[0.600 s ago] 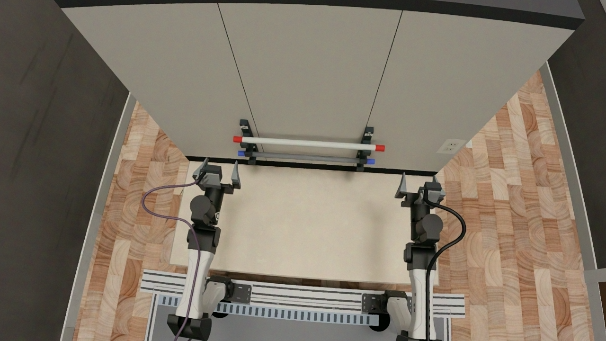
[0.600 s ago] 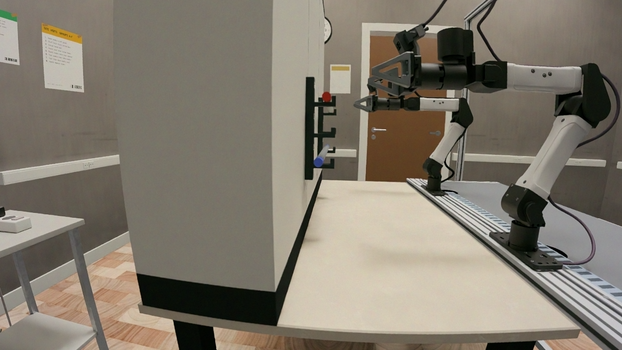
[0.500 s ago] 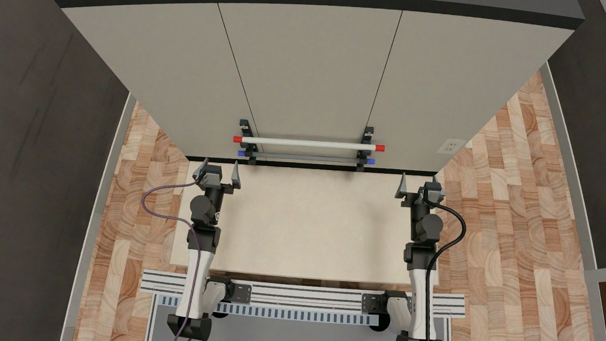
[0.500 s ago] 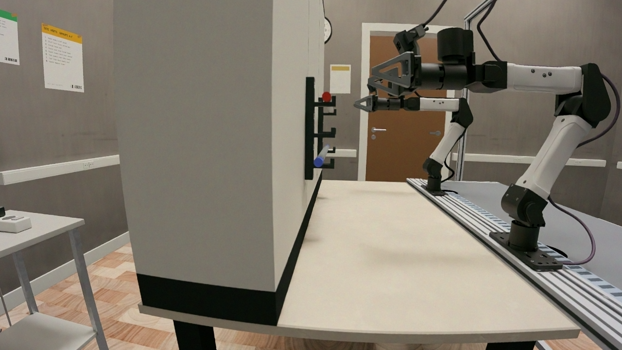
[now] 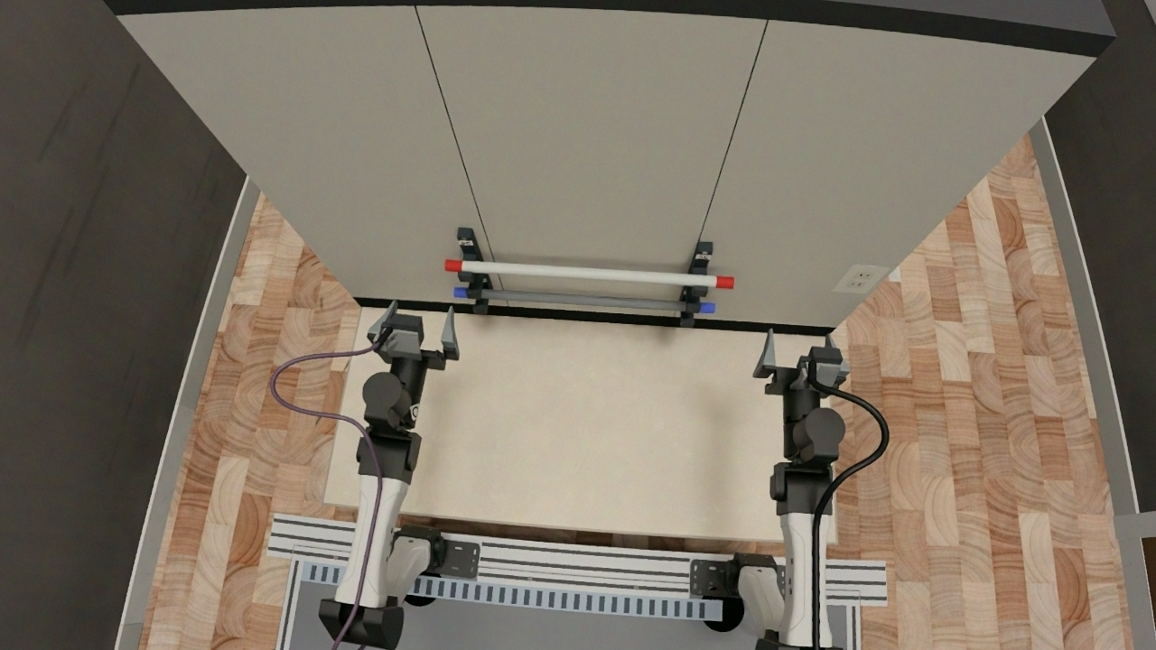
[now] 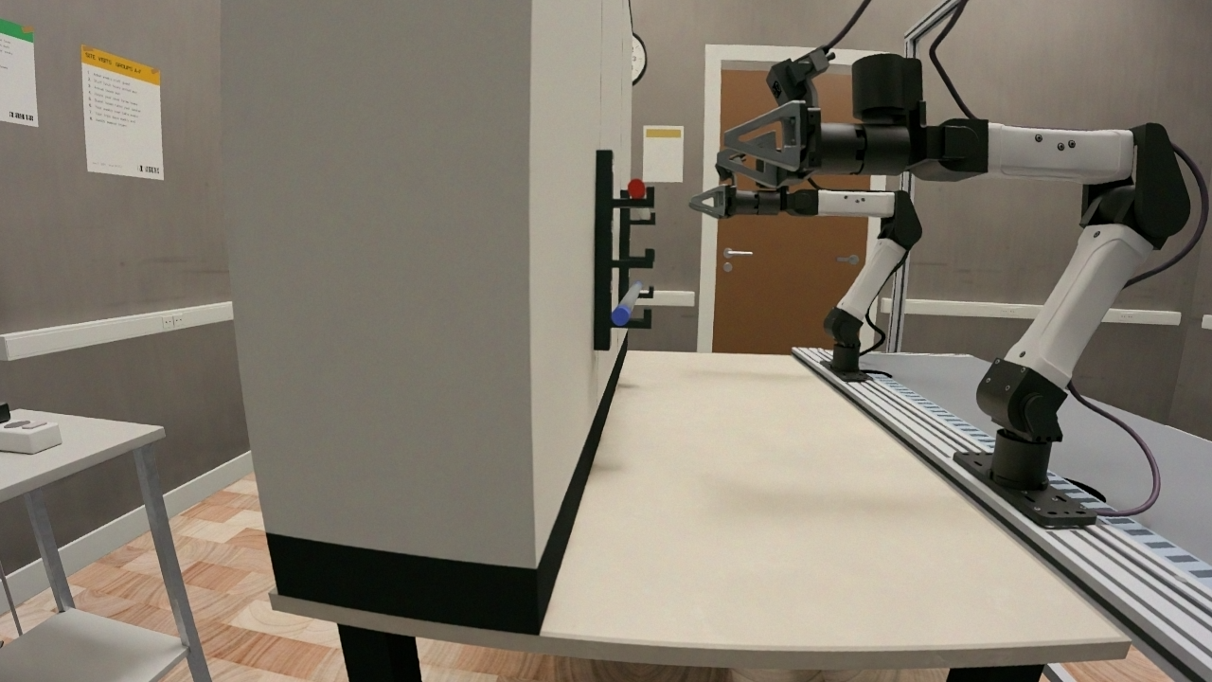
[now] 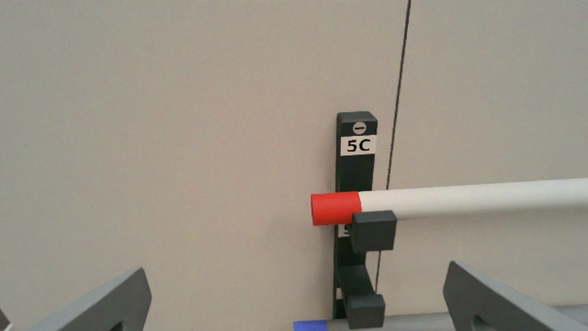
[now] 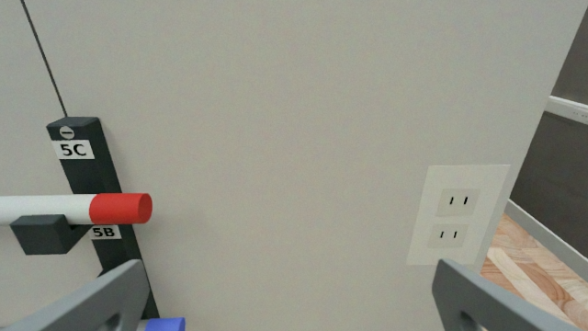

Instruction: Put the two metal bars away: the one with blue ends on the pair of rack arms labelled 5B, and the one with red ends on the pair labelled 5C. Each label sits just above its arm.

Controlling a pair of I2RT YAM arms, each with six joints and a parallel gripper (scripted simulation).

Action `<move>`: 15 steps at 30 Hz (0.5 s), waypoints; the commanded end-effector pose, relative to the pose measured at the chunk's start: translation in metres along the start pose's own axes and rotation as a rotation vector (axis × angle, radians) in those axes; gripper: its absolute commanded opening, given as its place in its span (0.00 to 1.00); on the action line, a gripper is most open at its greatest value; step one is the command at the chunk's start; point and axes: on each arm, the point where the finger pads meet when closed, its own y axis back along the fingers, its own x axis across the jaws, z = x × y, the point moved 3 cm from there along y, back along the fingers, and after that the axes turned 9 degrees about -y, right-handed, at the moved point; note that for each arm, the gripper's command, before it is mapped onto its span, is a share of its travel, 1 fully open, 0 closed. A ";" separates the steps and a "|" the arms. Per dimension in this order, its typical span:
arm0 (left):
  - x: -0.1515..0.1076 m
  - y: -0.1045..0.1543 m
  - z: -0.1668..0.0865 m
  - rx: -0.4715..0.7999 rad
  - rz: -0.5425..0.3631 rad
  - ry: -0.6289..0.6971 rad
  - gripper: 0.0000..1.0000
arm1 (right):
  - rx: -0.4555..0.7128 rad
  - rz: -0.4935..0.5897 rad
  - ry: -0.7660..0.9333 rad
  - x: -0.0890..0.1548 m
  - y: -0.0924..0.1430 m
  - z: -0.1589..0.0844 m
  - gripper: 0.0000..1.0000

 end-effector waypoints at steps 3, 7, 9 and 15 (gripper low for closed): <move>-0.004 0.002 -0.002 0.000 0.002 -0.047 1.00 | -0.001 0.000 0.049 0.006 0.002 -0.004 1.00; -0.008 0.004 -0.004 0.001 0.003 -0.095 1.00 | -0.002 0.000 0.098 0.013 0.004 -0.008 1.00; -0.010 0.005 -0.006 0.001 0.004 -0.119 1.00 | -0.003 0.000 0.122 0.016 0.005 -0.010 1.00; -0.015 0.007 -0.008 0.001 0.006 -0.179 1.00 | -0.004 0.000 0.184 0.024 0.008 -0.015 1.00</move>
